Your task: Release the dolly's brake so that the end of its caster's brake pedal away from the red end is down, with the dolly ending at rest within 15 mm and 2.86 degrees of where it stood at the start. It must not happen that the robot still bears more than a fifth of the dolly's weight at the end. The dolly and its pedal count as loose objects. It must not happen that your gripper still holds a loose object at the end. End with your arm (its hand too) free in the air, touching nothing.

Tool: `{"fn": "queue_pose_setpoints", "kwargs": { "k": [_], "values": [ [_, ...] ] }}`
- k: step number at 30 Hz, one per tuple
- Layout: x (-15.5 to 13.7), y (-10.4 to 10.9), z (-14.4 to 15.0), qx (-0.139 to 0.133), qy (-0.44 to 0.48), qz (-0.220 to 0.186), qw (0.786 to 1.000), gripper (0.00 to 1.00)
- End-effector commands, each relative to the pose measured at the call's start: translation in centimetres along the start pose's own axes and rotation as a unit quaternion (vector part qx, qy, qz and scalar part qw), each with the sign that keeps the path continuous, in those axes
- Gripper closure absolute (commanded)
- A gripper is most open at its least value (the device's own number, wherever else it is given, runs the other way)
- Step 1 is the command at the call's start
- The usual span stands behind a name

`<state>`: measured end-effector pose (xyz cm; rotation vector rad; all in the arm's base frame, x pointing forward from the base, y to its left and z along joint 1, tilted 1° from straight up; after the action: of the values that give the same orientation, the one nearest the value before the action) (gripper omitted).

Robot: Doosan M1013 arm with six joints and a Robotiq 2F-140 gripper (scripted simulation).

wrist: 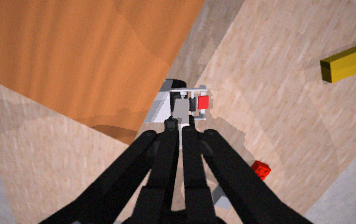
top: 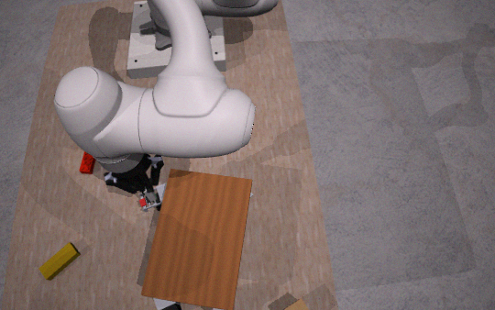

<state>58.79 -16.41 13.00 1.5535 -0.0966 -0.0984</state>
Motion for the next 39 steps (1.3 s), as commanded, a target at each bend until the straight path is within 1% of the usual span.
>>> {"fn": "queue_pose_setpoints", "kwargs": {
  "k": [1,39],
  "values": [
    [0.0,-0.2,0.3,0.000,-0.001,0.001,1.000,1.00],
    [0.0,-1.4,0.3,0.000,-0.001,0.001,1.000,1.00]
  ]
}}
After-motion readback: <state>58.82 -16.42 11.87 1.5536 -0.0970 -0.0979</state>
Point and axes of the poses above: the point where the finger pads meet when closed, its own y axis back along the fingers, its own z axis across the jaws, x = y × z, the point moved 5 cm from there along y, back along the fingers, and after that the axes turned 14 degrees about -y, right-handed, at the moved point
